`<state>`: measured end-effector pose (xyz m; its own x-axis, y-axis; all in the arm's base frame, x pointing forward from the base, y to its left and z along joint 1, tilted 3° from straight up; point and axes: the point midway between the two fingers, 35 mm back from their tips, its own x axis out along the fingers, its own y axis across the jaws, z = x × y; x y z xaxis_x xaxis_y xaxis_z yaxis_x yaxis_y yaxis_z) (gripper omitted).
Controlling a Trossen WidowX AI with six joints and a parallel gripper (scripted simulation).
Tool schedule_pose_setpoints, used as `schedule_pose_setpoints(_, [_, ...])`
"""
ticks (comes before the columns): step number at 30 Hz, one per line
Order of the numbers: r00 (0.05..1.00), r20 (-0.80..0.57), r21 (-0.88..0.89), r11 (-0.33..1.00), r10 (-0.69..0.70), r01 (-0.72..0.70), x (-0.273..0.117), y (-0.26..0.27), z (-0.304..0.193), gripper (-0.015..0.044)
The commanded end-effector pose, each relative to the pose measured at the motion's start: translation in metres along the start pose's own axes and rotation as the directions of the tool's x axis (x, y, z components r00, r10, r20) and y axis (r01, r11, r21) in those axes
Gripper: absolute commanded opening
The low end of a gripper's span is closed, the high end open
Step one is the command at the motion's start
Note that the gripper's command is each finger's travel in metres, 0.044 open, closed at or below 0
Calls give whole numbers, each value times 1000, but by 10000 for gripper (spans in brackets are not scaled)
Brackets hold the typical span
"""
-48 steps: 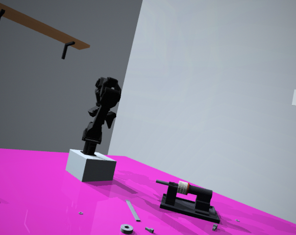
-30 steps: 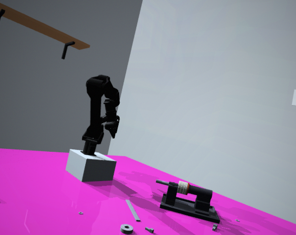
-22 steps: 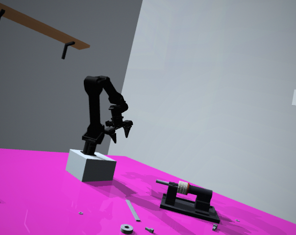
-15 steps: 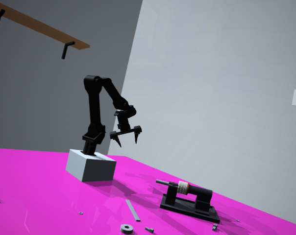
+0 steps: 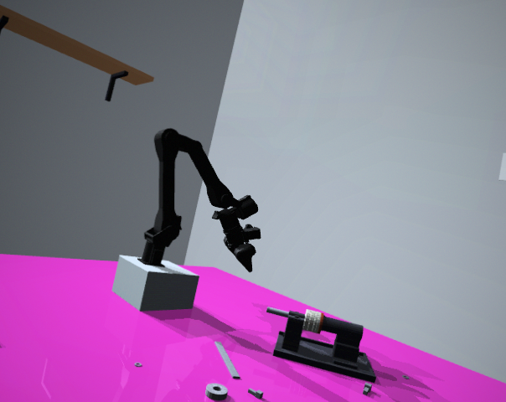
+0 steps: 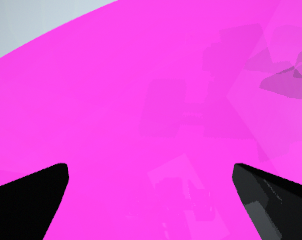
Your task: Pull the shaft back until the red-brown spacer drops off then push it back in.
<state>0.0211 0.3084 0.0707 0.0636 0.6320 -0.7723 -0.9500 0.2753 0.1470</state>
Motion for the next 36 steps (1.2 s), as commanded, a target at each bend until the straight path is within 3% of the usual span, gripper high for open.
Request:
schedule_pose_setpoints(1, [995,81,706,709,-61,-14,22,-68,5,440])
schedule_pose_setpoints(6, [984,140,935,341,-111,-94,26,-110,6,440])
schedule_pose_setpoints(11, [965,197,974,-80,-172,-213,24,-152,2,440])
schedule_pose_setpoints(16, [937,249,816,-469,-243,-339,17,-193,-7,440])
schedule_pose_setpoints(21, [899,296,496,-753,-322,-433,3,-232,-21,440])
schedule_pose_setpoints(25, [861,327,169,-872,-389,-459,-10,-260,-35,440])
schedule_pose_setpoints(30, [804,356,-255,-877,-476,-407,-31,-291,-56,440])
schedule_pose_setpoints(36, [793,361,-325,-863,-492,-387,-33,-298,-56,440])
